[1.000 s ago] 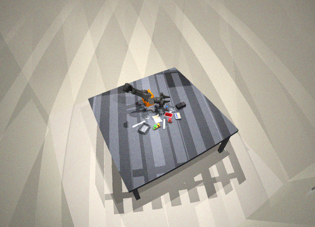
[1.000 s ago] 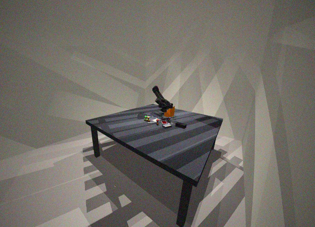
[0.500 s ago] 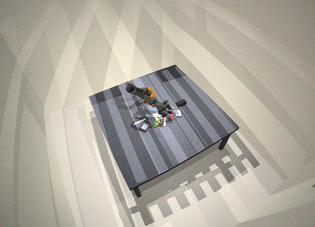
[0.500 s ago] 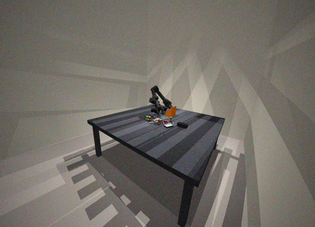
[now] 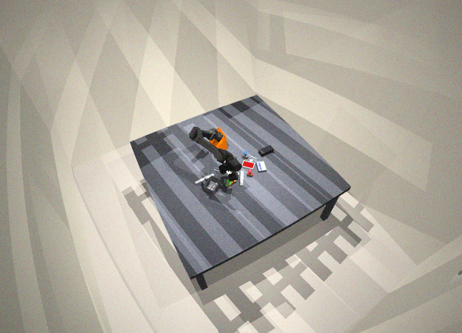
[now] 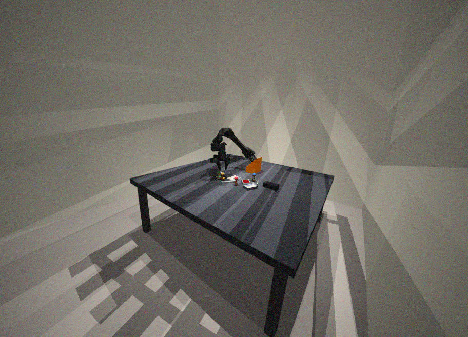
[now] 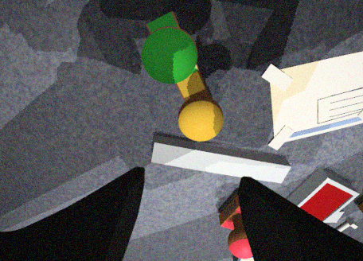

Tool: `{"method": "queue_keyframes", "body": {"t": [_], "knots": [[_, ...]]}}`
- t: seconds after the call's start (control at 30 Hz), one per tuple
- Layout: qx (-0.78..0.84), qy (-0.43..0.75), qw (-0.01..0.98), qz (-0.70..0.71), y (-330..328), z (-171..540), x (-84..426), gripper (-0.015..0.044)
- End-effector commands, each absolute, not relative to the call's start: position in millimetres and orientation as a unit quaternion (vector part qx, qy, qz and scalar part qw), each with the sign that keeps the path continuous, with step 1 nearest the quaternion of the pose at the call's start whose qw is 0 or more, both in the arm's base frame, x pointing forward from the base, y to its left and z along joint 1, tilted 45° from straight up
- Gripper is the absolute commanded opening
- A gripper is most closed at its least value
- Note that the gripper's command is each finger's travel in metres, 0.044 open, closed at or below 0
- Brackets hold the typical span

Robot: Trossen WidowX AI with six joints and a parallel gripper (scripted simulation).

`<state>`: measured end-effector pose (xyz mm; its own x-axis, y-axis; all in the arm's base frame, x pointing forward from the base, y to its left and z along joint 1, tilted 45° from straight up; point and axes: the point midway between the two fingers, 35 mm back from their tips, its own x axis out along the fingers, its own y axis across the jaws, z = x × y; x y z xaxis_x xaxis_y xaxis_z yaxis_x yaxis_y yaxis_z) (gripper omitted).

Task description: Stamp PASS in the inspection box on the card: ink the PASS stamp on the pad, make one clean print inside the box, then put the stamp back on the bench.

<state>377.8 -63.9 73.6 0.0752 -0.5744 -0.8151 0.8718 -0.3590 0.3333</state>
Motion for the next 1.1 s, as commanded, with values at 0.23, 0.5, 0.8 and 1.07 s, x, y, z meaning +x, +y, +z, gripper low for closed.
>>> {"method": "queue_keyframes", "body": {"t": [0.23,0.5,0.8,1.07], "knots": [[0.403,0.125,0.573,-0.702,-90,110,373,0.0223],[0.404,0.125,0.573,-0.702,-96,104,374,0.0223],[0.404,0.125,0.573,-0.702,-106,93,374,0.0223],[0.404,0.125,0.573,-0.702,-116,84,374,0.0223]]}}
